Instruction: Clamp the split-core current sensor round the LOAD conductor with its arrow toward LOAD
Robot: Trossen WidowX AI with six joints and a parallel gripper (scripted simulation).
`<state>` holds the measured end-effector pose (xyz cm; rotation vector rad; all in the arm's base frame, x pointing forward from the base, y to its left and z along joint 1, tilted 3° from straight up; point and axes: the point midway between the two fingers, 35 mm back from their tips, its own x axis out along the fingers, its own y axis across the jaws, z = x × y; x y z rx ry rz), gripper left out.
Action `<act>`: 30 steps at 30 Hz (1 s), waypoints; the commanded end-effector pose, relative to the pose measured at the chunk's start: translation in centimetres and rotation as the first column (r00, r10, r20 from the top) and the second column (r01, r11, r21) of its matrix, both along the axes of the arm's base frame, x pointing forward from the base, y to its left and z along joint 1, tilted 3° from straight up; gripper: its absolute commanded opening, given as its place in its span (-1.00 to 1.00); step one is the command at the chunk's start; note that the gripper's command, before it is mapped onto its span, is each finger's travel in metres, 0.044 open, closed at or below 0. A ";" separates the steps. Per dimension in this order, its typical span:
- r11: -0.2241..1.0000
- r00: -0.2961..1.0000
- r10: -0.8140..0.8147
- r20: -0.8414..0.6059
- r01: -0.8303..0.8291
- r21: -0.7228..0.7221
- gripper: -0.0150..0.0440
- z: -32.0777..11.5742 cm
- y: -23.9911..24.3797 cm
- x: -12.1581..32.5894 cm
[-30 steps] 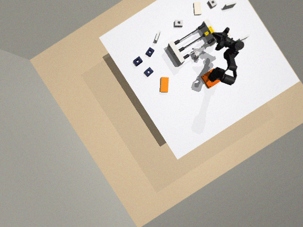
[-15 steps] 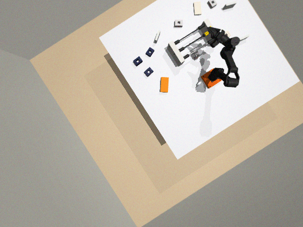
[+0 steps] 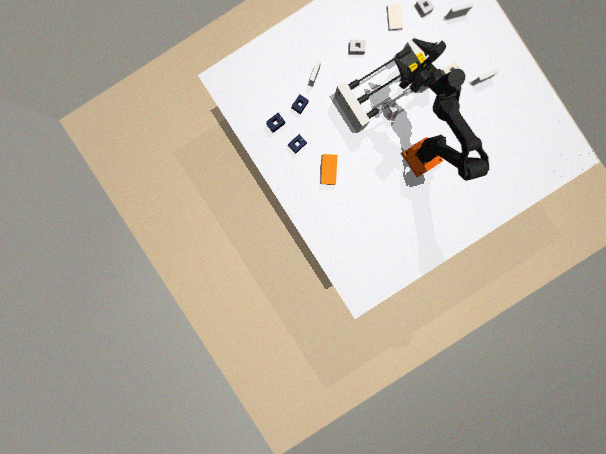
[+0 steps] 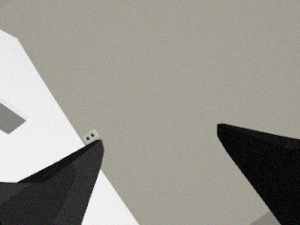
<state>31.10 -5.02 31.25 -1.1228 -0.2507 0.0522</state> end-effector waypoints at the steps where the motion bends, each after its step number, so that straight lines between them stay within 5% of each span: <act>1: 0.592 0.984 0.057 -0.171 0.105 0.799 1.00 1.0 4.5 0.6; 5: 0.440 0.981 0.084 -0.176 0.122 0.890 1.00 1.0 5.0 0.5; 25: 0.435 0.981 0.084 -0.176 0.123 0.892 1.00 1.0 5.0 0.5; 30: 0.399 0.946 0.009 -0.325 0.295 0.868 1.00 -0.5 2.1 1.8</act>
